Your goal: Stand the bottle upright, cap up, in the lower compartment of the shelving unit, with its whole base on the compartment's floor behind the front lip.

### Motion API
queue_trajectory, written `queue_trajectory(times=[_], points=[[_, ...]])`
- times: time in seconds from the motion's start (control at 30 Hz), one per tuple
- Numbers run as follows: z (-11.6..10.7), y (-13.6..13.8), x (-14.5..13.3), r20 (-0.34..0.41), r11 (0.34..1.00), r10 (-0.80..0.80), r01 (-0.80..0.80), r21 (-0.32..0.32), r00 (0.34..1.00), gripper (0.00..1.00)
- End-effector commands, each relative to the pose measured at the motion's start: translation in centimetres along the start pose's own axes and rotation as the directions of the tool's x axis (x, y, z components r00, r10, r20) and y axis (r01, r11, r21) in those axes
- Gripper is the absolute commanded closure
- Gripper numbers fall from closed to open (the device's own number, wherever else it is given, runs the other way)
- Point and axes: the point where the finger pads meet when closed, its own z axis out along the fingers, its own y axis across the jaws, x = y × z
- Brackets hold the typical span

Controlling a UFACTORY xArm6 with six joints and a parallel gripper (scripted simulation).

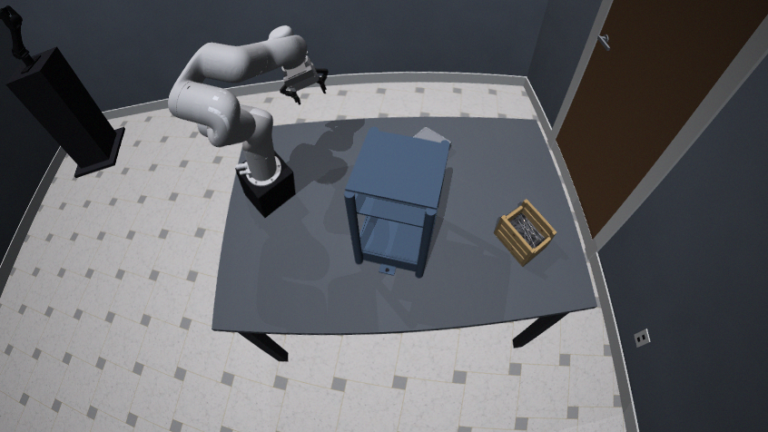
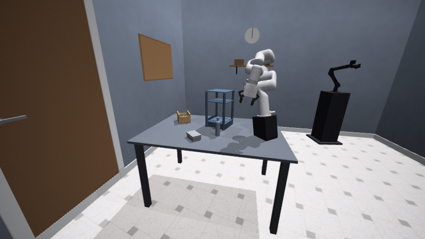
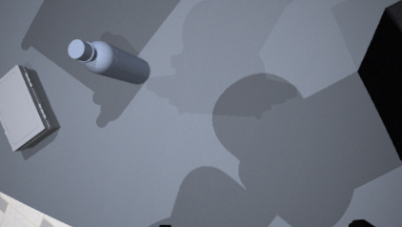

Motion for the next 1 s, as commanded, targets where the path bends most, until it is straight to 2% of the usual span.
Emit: queue_trajectory(times=[0.0, 0.03, 0.1, 0.13, 0.2, 0.27, 0.67, 0.97], points=[[-4.4, 0.1, 0.7, 0.003, 1.0, 0.0, 0.0, -0.011, 1.0, 0.0], [-4.4, 0.1, 0.7, 0.003, 1.0, 0.0, 0.0, -0.011, 1.0, 0.0], [-7.4, 0.6, 1.2, 0.016, 0.999, -0.012, 0.012, -0.034, 1.0, 0.0], [-7.4, 0.6, 1.2, 0.016, 0.999, -0.012, 0.012, -0.034, 1.0, 0.0], [-9.4, 1.1, 1.7, 0.027, 0.998, -0.024, 0.025, -0.052, 0.999, 0.0], [-10.2, 1.4, 2.0, 0.033, 0.998, -0.031, 0.033, -0.062, 0.999, 0.0], [-10.3, 1.2, 2.0, 0.032, 0.997, -0.024, 0.026, -0.066, 0.999, 0.0], [-9.1, -1.7, 1.7, 0.016, 0.995, 0.048, -0.046, -0.093, 0.999, 0.0]])
